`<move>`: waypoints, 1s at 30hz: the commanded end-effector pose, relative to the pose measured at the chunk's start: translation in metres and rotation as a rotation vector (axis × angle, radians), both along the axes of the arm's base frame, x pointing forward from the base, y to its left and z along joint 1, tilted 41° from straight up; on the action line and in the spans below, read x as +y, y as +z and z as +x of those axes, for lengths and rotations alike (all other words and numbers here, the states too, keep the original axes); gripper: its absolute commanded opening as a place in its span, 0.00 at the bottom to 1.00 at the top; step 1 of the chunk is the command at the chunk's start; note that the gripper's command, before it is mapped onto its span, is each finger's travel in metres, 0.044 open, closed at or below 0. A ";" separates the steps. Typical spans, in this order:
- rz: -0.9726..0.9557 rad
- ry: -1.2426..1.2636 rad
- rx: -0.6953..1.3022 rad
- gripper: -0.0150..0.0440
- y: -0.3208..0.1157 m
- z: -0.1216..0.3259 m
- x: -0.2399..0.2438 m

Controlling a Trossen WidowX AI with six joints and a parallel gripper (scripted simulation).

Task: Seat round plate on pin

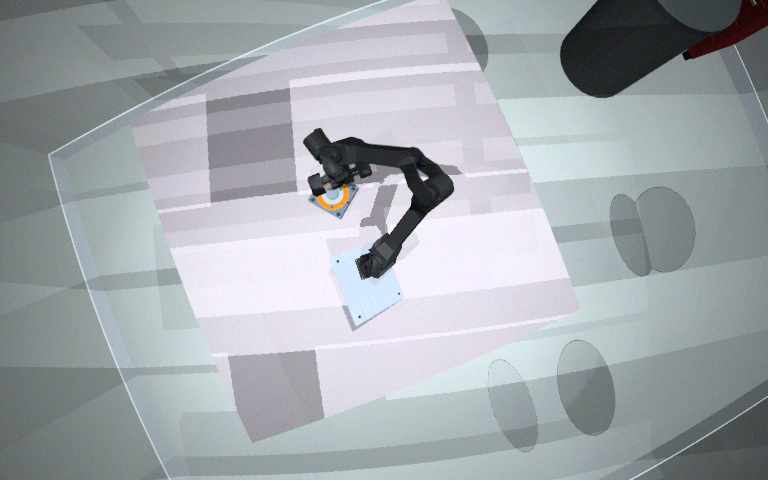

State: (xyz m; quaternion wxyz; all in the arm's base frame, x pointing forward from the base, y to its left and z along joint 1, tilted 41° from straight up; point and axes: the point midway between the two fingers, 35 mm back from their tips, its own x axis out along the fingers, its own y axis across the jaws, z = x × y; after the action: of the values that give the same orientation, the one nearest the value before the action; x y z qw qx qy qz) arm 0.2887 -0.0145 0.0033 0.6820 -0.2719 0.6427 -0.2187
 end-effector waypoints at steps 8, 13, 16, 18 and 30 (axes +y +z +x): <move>-0.003 -0.004 0.016 0.25 0.000 -0.013 -0.004; -0.003 -0.004 0.016 0.25 0.000 -0.018 -0.004; -0.003 -0.004 0.016 0.25 0.000 -0.020 -0.004; -0.003 -0.004 0.016 0.25 0.000 -0.022 -0.005; -0.003 -0.004 0.017 0.25 0.000 -0.034 -0.004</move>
State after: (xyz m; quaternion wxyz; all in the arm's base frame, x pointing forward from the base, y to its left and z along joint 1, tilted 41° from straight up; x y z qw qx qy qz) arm 0.2612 -0.0180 0.0060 0.6801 -0.2737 0.6437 -0.2195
